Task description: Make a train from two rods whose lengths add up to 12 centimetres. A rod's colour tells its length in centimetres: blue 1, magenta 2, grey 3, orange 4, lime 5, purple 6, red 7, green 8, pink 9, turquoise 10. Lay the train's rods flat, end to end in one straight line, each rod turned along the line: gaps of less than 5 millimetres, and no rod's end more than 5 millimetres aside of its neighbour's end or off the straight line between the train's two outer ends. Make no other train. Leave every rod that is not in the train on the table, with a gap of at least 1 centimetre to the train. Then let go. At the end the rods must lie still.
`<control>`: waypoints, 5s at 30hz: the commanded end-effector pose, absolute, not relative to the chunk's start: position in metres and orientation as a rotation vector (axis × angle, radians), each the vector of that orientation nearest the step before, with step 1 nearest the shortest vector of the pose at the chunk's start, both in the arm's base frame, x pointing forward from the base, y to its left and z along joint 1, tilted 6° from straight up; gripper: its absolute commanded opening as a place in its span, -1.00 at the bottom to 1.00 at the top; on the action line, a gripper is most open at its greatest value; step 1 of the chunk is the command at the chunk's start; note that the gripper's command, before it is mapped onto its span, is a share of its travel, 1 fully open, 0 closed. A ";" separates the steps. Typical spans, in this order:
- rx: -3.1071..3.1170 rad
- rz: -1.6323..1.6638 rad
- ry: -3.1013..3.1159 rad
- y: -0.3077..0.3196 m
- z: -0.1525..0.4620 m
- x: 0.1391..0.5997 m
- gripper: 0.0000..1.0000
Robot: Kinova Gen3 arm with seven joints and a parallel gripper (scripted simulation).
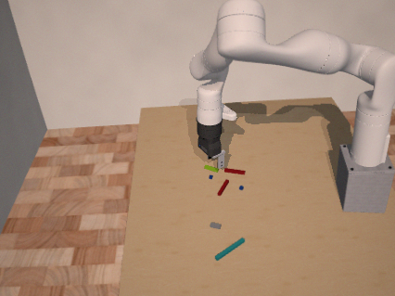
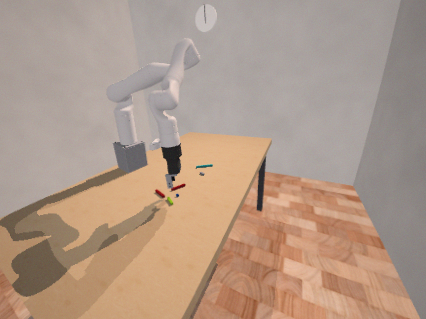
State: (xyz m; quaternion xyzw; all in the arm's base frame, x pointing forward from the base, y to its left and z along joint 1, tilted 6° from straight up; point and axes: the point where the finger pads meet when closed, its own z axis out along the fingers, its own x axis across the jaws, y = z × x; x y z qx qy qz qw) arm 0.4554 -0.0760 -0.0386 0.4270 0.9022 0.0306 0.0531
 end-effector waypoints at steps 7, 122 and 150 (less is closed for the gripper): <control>1.595 0.098 2.591 -0.088 -0.038 0.458 1.00; 2.552 0.133 1.722 -0.110 -0.038 0.471 0.07; 2.552 0.133 1.722 -0.110 -0.073 0.476 0.07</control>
